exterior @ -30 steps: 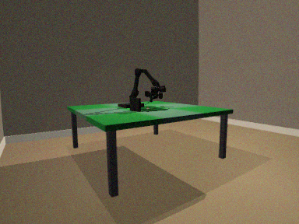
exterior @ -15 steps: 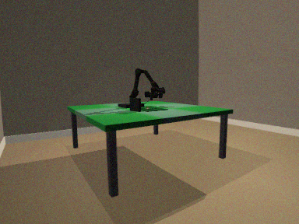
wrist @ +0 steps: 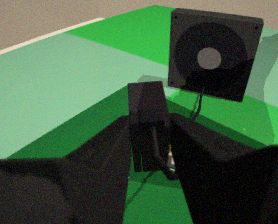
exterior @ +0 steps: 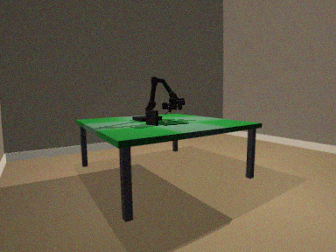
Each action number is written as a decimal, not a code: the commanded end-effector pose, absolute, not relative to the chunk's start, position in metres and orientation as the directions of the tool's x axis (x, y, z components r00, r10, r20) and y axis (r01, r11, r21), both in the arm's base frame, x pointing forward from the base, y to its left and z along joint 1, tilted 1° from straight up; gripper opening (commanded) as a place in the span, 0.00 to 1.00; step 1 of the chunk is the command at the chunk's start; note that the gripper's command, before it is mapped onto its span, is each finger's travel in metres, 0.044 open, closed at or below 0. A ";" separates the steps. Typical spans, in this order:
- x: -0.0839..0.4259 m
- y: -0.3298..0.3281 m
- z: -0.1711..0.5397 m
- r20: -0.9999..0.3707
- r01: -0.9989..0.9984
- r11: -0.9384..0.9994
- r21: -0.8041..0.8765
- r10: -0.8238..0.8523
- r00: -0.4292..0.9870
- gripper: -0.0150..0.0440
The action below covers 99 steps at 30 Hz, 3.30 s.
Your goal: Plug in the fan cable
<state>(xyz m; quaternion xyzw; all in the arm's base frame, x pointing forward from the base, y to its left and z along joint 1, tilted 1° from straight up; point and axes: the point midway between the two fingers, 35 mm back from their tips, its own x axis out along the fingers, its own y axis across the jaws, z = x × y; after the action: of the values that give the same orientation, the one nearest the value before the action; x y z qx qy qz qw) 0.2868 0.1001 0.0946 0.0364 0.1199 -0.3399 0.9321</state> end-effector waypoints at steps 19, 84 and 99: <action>0.289 0.098 0.103 -0.302 0.643 0.766 -0.009 -0.615 0.729 0.25; 0.280 0.109 0.047 -0.309 0.641 0.767 -0.013 -0.613 0.727 0.25; 0.280 0.109 0.033 -0.309 0.641 0.767 -0.014 -0.613 0.727 0.25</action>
<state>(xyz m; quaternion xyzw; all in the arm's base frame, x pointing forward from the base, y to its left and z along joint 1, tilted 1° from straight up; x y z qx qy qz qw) 0.2801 0.1088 0.0366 0.0459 0.1513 -0.3374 0.9280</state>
